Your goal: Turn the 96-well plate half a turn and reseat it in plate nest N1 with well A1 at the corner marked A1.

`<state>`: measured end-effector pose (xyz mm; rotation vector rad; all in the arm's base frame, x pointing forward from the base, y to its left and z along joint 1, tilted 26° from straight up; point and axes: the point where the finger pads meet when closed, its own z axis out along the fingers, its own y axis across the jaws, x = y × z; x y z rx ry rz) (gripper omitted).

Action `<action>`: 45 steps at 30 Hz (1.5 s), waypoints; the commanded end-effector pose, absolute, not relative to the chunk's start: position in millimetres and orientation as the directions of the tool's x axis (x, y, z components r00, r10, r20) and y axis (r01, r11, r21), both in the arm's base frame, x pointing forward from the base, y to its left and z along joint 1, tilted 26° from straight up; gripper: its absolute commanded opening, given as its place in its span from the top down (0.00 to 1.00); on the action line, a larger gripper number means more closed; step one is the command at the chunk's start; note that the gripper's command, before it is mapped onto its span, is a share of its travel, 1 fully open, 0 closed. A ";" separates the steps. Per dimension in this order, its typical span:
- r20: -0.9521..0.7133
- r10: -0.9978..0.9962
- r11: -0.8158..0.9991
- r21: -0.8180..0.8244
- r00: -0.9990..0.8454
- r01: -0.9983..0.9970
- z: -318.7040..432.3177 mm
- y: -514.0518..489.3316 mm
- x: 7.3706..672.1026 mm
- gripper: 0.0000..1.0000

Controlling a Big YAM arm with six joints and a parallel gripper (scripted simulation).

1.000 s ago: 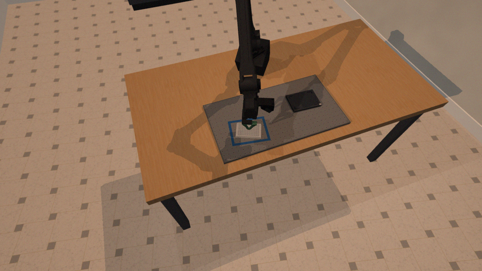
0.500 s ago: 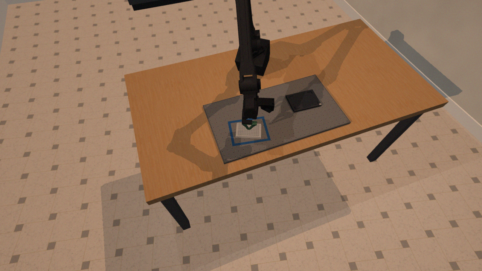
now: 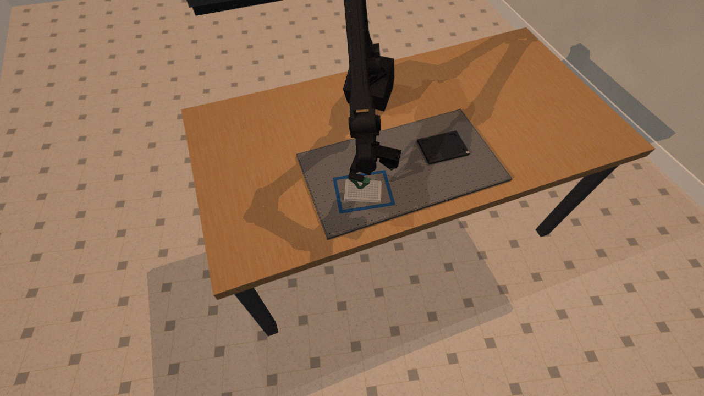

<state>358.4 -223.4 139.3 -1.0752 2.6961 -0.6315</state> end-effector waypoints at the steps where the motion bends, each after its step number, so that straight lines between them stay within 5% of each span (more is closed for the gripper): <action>1: -0.080 -0.577 0.749 -0.448 -0.813 -0.488 146.6 -225.3 369.4 0.00; 21: -0.320 -0.054 0.944 -0.326 -0.946 0.057 147.2 -225.7 369.7 0.00; 40: -0.446 0.461 0.824 -0.104 -0.767 0.556 147.4 -226.0 369.6 0.00; 45: -0.446 0.465 0.823 -0.102 -0.765 0.559 147.5 -225.9 369.7 0.00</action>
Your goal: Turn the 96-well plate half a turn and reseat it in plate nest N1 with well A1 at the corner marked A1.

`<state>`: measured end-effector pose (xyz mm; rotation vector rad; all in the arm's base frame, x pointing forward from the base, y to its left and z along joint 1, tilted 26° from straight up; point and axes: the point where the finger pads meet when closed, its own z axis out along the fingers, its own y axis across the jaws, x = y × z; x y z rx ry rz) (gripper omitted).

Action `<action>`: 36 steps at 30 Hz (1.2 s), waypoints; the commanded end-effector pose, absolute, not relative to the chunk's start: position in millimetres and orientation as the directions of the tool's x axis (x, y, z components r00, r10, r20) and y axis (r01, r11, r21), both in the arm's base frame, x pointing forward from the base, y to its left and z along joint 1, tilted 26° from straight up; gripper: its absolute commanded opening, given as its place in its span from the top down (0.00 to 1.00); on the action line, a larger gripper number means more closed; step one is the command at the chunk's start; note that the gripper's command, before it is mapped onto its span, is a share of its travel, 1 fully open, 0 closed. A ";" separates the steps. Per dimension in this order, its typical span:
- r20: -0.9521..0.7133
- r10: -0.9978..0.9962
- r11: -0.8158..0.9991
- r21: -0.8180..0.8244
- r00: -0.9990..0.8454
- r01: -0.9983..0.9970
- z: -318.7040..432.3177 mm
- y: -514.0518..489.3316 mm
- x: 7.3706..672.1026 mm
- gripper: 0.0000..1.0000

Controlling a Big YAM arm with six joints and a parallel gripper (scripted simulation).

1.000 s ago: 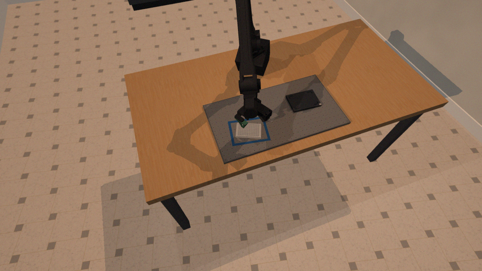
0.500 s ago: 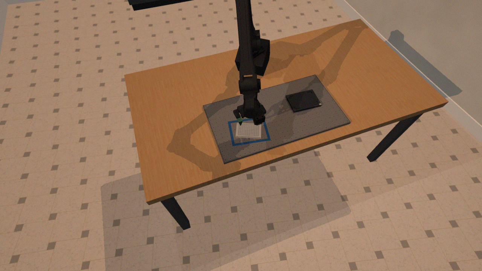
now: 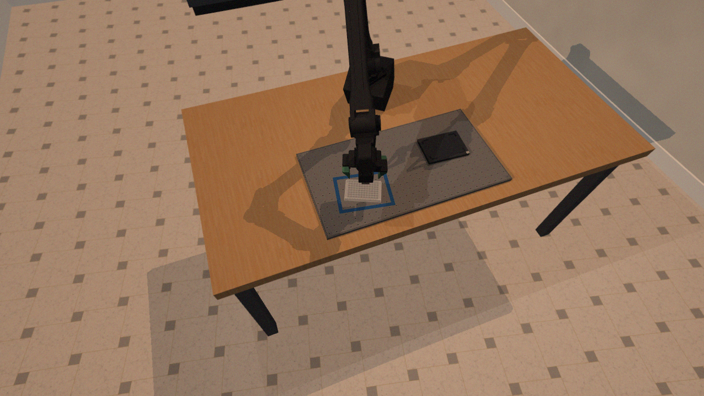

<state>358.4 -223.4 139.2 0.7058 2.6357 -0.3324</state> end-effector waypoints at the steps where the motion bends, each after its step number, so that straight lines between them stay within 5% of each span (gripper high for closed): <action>1: -0.446 0.465 0.823 -0.102 -0.765 0.559 147.5 -225.9 369.7 0.00; 36: -0.456 0.570 0.753 -0.042 -0.684 0.656 147.5 -226.0 369.6 0.00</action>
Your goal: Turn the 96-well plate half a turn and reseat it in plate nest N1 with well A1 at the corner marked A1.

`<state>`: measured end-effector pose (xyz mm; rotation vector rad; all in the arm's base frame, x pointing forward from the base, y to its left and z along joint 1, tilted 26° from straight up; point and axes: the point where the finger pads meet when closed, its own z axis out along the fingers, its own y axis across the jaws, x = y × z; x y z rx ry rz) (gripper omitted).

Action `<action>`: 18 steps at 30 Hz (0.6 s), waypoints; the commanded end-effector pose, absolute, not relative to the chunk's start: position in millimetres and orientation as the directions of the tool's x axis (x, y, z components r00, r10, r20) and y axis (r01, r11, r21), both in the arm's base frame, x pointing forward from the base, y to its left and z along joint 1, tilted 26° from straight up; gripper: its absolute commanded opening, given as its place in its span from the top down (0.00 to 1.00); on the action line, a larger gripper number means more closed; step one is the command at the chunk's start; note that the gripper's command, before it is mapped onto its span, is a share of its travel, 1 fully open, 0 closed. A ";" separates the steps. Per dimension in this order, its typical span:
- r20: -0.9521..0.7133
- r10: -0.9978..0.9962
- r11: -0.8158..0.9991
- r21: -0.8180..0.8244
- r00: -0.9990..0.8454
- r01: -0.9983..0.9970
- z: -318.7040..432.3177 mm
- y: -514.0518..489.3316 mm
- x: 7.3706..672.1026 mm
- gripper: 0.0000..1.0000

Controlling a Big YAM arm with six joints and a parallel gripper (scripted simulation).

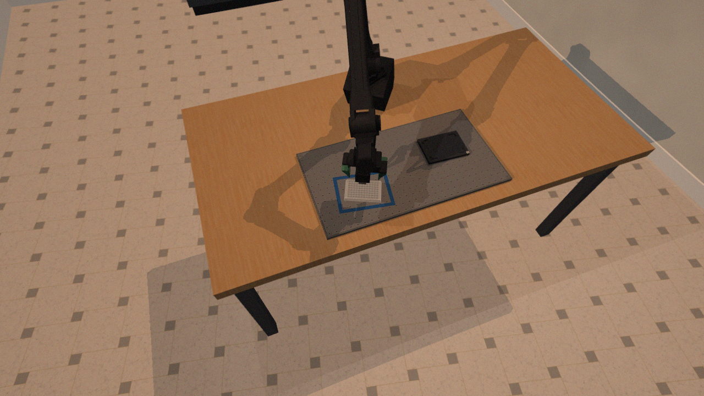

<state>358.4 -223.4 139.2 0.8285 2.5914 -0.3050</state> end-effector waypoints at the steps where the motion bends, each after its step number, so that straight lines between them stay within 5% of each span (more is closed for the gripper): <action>1: -0.457 0.595 0.734 -0.027 -0.661 0.679 147.4 -226.0 369.6 0.00; 18: -0.414 0.874 0.358 0.194 -0.255 0.913 147.2 -226.2 369.3 0.00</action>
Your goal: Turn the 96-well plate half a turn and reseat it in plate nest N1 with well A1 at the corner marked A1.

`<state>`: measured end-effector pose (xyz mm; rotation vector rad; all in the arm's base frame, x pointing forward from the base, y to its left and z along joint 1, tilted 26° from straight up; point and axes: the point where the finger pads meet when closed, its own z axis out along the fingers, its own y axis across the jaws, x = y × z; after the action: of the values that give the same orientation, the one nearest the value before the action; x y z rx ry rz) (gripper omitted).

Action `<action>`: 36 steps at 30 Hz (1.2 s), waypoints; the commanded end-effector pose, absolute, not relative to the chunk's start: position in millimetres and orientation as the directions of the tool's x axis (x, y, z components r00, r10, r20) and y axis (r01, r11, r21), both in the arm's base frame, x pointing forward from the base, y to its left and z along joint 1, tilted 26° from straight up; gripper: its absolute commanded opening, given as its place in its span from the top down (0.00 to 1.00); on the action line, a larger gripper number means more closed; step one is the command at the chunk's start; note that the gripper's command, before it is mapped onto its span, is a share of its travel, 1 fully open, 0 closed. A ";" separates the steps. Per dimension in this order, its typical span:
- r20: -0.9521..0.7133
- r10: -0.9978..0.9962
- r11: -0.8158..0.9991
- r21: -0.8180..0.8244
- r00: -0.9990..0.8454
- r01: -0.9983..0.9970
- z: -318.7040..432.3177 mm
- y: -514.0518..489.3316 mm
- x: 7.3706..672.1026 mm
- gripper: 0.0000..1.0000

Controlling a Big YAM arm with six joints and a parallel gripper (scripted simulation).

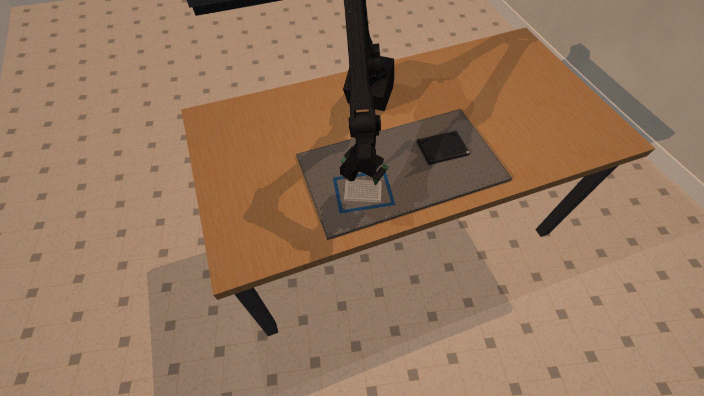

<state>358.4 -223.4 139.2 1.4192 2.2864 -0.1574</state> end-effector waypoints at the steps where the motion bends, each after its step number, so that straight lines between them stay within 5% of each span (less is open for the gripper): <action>1: -0.407 0.885 0.329 0.208 -0.224 0.921 147.2 -226.2 369.2 0.00; 26: -0.150 0.866 -0.378 0.429 0.478 0.820 146.3 -226.1 368.5 0.00; 36: -0.105 0.822 -0.466 0.442 0.560 0.766 146.2 -225.9 368.5 0.00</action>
<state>358.5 -223.4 139.3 2.3355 1.3353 0.1525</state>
